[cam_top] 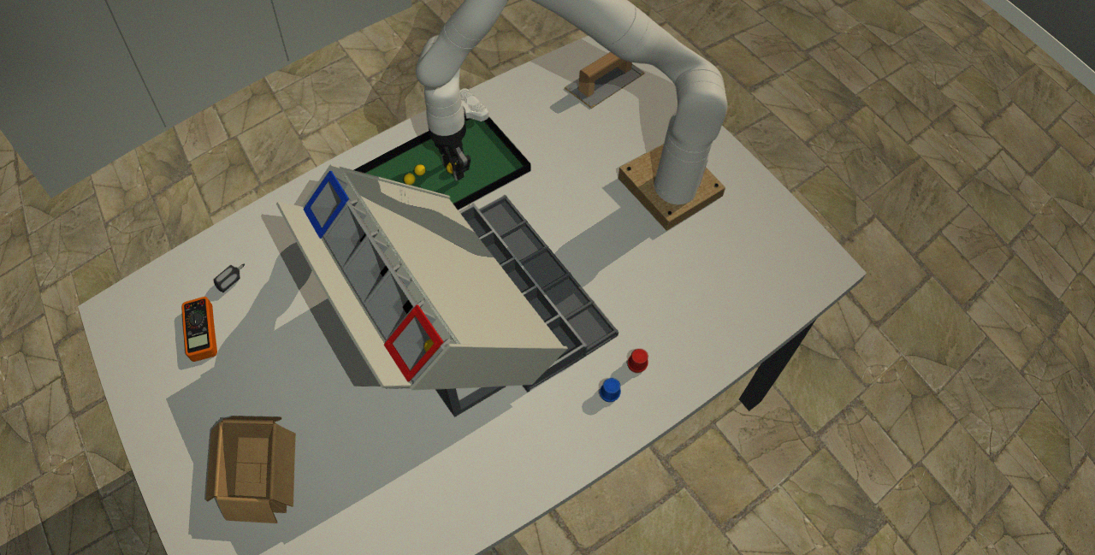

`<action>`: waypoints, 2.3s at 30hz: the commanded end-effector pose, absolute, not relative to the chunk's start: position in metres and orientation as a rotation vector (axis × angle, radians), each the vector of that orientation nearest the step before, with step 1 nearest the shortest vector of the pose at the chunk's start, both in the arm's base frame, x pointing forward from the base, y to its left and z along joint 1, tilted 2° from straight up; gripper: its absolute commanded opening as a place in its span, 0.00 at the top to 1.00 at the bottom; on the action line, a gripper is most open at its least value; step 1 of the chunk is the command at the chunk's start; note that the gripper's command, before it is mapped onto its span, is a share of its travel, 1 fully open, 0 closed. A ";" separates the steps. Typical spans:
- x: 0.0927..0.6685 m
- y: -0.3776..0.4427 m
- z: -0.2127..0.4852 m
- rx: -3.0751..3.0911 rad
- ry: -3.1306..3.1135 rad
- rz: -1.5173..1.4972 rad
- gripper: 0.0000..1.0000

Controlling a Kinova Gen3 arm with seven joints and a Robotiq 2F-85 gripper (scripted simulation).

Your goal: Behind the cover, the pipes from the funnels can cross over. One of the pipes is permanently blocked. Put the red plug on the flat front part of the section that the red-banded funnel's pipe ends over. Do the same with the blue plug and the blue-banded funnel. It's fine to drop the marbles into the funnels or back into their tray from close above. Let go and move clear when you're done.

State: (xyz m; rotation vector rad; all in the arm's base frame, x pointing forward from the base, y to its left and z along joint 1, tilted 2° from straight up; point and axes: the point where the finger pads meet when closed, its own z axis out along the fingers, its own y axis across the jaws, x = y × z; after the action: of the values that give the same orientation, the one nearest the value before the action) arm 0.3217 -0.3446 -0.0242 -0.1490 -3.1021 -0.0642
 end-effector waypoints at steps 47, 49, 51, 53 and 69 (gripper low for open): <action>0.324 -0.347 0.050 -0.149 -3.102 -0.064 1.00; 0.323 -0.347 0.067 -0.149 -3.102 -0.064 1.00; 0.325 -0.348 0.092 -0.149 -3.102 -0.064 1.00; 0.327 -0.351 0.109 -0.149 -3.102 -0.064 1.00; 0.327 -0.351 0.109 -0.140 -3.097 -0.078 1.00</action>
State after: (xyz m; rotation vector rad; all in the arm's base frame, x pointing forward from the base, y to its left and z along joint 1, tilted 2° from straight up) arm 0.3265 -0.3497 0.1058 -0.1371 -3.0961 -0.0810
